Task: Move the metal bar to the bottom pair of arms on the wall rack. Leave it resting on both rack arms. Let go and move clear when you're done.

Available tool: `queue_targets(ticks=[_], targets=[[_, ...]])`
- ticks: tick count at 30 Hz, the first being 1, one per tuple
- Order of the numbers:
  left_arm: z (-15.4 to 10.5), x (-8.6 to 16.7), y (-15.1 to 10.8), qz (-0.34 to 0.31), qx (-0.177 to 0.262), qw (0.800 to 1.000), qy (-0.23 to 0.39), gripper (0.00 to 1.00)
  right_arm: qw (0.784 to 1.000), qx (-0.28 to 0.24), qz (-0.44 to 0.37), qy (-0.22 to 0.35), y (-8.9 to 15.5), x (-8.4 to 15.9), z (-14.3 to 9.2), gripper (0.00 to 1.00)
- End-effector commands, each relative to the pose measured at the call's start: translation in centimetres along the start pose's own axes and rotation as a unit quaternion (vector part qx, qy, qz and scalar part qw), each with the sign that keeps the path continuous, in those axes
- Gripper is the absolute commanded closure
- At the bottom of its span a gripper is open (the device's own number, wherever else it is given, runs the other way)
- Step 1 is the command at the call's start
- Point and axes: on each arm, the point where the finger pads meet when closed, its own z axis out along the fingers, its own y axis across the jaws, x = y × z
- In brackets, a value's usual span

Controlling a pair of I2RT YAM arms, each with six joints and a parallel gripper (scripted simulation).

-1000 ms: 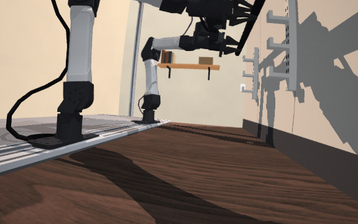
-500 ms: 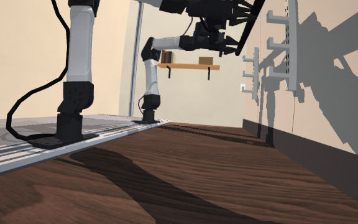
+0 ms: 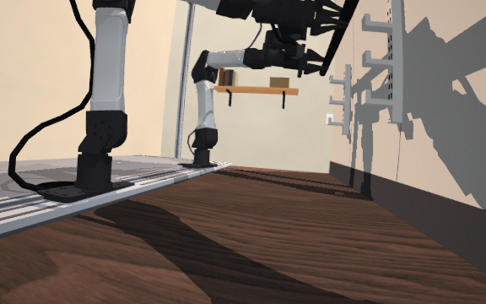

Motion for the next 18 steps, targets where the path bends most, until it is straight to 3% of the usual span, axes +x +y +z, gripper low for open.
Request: queue_targets(ticks=[1,18], targets=[[-1.07,-0.16,3.63,-0.001,-0.055,0.998,-0.015,1.00,0.999,0.050,0.008,-0.017,-3.66,-0.84,-1.22,1.00],[-1.12,-0.18,3.70,-0.001,-0.055,0.998,-0.015,1.00,0.999,0.050,0.008,-0.017,-3.72,-0.82,-1.06,1.00]])
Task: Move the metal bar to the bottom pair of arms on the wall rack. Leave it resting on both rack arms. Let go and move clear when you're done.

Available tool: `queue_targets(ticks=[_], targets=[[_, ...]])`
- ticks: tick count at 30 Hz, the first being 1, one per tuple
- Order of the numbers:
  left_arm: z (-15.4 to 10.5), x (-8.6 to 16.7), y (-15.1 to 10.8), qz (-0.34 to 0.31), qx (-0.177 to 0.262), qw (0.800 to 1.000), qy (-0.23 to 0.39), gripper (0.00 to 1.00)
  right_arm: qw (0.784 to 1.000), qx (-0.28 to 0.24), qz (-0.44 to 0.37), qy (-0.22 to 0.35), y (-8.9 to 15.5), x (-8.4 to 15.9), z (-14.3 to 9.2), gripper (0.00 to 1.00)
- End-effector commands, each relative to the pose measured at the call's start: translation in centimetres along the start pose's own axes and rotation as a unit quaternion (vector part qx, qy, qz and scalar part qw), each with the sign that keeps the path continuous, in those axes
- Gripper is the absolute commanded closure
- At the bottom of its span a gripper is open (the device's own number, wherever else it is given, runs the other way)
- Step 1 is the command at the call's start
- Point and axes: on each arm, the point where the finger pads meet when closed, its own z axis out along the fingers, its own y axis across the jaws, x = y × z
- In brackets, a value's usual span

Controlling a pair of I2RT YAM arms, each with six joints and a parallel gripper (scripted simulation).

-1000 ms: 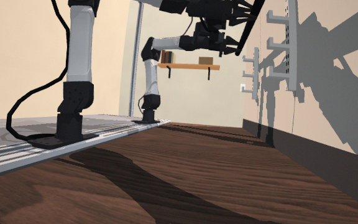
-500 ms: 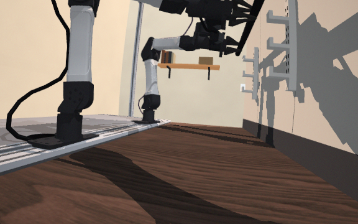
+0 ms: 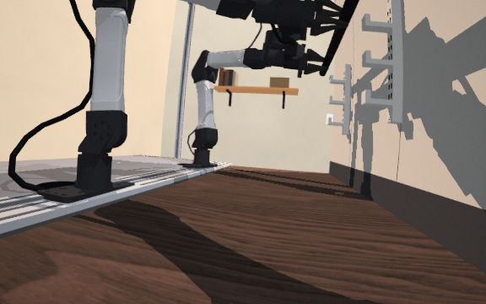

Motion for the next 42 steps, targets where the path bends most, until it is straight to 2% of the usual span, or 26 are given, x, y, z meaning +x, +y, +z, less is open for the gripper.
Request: queue_targets(ticks=[1,42], targets=[[-1.13,-0.19,3.70,-0.001,-0.055,0.998,-0.014,1.00,0.999,0.050,0.009,-0.017,-3.72,-0.81,-1.05,1.00],[-1.18,-0.24,3.77,-0.001,-0.055,0.998,-0.014,1.00,0.999,0.050,0.009,-0.017,-3.88,-0.75,-0.36,1.00]])
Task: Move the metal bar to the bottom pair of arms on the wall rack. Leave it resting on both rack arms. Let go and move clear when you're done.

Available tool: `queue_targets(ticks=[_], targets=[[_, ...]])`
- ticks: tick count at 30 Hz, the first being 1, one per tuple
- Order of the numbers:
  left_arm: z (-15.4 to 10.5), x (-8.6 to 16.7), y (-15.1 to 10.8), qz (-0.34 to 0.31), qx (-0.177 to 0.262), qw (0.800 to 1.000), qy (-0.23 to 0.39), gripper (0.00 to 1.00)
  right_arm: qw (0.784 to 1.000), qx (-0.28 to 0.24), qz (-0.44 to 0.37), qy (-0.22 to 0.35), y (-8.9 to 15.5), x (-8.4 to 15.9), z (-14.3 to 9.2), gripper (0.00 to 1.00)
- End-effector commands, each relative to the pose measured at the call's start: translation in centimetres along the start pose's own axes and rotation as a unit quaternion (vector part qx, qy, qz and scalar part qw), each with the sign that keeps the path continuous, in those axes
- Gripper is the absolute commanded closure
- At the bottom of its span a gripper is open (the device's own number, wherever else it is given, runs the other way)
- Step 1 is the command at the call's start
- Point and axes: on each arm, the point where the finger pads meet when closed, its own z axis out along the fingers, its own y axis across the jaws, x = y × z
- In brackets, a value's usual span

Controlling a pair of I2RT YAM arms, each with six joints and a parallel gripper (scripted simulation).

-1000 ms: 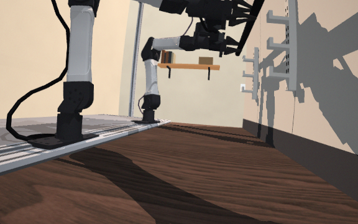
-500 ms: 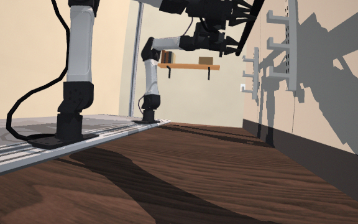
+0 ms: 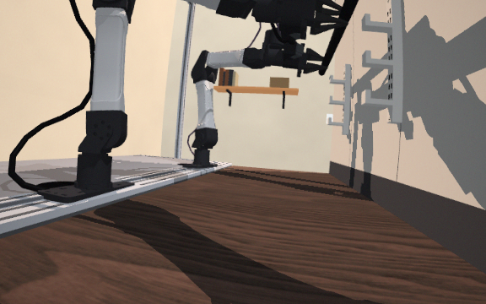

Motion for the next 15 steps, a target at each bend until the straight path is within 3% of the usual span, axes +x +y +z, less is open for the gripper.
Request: queue_targets(ticks=[1,15], targets=[[-0.91,-0.33,3.50,0.000,-0.053,0.999,-0.013,1.00,0.999,0.047,0.008,-0.015,-3.55,-0.69,-0.27,1.00],[-0.80,-0.39,3.39,0.000,-0.053,0.999,-0.013,1.00,0.999,0.047,0.008,-0.015,-3.41,-0.64,-0.08,1.00]])
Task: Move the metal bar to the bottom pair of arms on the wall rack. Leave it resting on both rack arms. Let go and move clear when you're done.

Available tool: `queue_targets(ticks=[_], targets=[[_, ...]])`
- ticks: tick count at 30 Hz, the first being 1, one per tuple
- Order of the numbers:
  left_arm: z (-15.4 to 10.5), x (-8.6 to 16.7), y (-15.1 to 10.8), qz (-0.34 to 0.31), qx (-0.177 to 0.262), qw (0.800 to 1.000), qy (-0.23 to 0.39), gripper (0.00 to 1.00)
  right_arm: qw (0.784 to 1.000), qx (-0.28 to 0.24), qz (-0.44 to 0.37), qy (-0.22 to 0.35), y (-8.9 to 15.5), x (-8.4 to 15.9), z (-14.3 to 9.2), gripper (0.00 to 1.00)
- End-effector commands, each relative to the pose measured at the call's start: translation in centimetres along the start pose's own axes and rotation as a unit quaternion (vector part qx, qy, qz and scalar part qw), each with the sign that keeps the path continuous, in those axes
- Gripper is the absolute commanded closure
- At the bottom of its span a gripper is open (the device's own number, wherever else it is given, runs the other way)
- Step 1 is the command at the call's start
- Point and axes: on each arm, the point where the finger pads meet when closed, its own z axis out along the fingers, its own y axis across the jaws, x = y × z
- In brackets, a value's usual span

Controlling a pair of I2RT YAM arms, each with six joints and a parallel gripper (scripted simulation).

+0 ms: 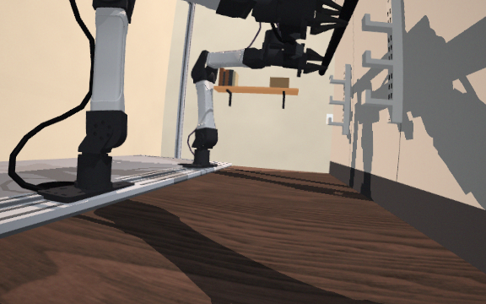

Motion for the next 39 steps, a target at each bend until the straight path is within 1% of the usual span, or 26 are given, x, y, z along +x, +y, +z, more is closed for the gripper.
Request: queue_targets(ticks=[1,29,39], targets=[[-0.8,-0.4,3.4,0.000,-0.053,0.999,-0.013,1.00,0.999,0.048,0.008,-0.015,-3.4,-0.6,-0.1,1.00],[-0.4,-0.6,3.1,0.000,-0.053,0.999,-0.013,1.00,0.999,0.048,0.008,-0.015,-3.1,-0.5,0.2,1.00],[-1.8,-0.9,2.7,0.000,-0.053,0.999,-0.013,1.00,0.999,0.048,0.008,-0.015,-2.9,-0.4,-1.4,1.00]])
